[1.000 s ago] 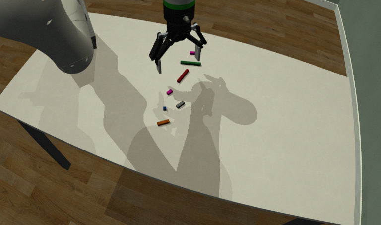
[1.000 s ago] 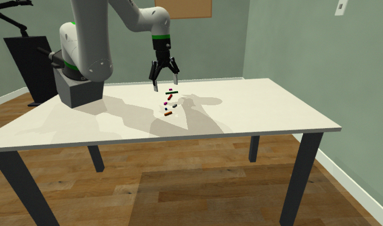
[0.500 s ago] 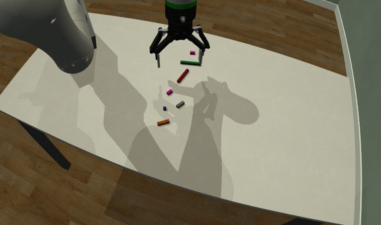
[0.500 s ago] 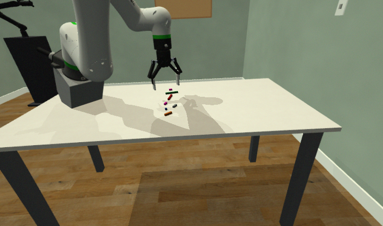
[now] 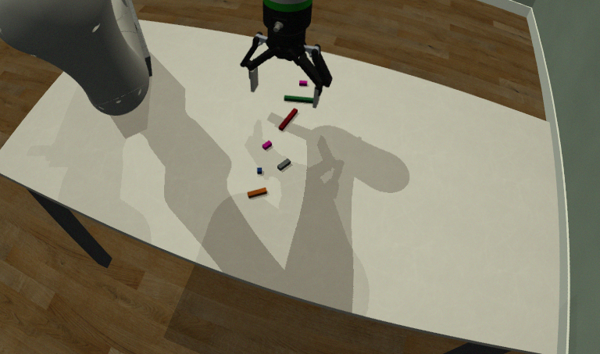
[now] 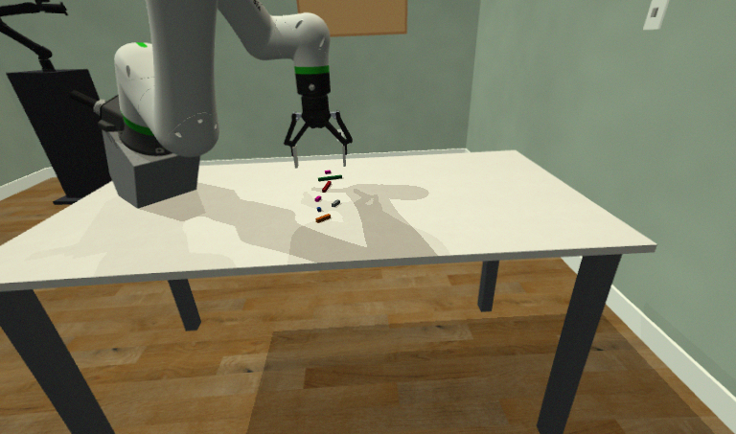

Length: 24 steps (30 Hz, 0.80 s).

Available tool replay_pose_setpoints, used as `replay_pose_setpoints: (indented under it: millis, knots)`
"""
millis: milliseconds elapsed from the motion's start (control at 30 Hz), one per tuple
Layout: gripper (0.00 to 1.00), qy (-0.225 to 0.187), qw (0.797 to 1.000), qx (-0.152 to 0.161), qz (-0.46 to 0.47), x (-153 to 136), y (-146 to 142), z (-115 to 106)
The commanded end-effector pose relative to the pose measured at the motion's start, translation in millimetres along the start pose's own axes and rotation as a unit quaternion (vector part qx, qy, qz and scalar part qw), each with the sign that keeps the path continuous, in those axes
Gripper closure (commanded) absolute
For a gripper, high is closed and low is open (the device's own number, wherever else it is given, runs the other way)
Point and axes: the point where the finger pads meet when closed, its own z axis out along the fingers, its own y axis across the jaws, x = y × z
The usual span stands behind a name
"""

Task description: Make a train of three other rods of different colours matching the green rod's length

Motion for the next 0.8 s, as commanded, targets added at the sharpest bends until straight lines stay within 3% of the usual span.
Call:
replay_pose_setpoints:
  millis: [0,233,633,767]
  knots:
    - [0.0,-0.005,0.996,-0.007,0.083,4.1,0.3,-0.2]
    - [0.0,-0.004,0.987,-0.007,0.162,8.1,0.5,-0.3]
    - [0.0,-0.003,0.931,-0.008,0.364,18.7,0.8,-0.6]
    - [0.0,-0.003,0.927,-0.008,0.374,19.2,0.8,-0.6]
